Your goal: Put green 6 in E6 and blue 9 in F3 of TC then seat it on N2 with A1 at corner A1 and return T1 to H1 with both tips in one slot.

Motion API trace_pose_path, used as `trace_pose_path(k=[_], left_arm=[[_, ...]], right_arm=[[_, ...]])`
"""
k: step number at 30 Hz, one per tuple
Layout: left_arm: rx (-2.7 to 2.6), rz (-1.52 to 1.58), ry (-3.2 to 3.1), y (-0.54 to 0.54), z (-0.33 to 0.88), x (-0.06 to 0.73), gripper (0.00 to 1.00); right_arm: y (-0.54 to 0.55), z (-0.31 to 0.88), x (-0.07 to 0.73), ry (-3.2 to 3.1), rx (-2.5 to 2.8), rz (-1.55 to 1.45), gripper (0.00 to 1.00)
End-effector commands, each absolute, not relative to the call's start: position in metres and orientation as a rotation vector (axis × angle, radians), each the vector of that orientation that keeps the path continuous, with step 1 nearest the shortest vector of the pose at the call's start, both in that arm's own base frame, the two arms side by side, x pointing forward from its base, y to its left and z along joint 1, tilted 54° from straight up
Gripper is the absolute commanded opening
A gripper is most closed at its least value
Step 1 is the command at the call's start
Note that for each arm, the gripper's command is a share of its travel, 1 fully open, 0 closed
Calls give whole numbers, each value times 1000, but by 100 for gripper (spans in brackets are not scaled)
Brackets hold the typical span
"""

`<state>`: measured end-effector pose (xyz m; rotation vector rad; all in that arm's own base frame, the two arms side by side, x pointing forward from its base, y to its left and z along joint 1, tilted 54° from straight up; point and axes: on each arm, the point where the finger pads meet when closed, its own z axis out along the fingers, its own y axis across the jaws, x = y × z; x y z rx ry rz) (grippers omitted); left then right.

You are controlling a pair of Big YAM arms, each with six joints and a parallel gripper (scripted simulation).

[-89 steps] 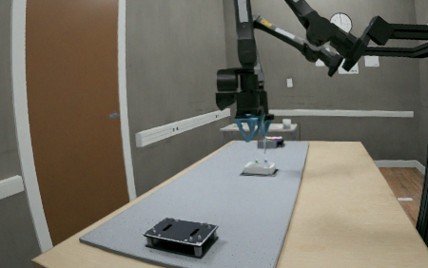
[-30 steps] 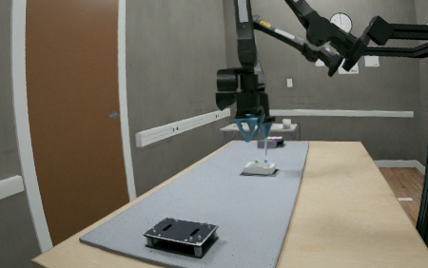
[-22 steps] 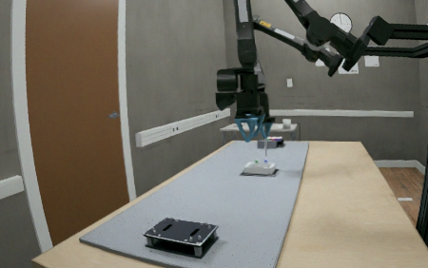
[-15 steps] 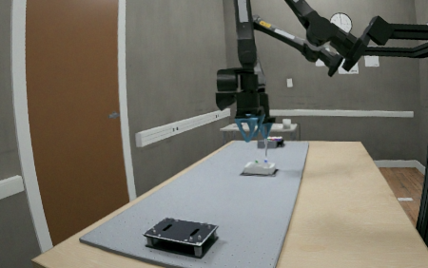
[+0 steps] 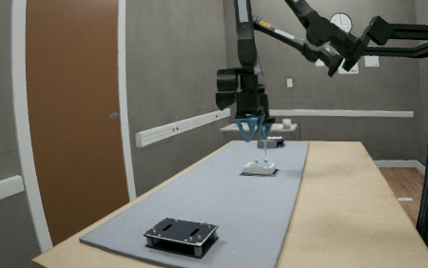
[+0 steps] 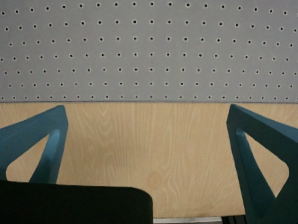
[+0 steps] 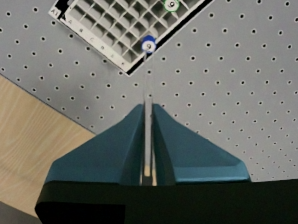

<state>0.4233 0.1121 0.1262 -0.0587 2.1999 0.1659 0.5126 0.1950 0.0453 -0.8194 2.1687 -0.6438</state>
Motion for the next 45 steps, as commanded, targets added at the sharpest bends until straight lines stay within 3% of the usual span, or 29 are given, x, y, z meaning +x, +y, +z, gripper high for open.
trace_pose_path(k=[1,45], left_arm=[[-53,167,2198,112,127,423,100],[-53,167,2198,112,127,423,100]], right_arm=[[187,33,519,2185,-826,-660,7],[186,28,522,2191,-830,-663,7]])
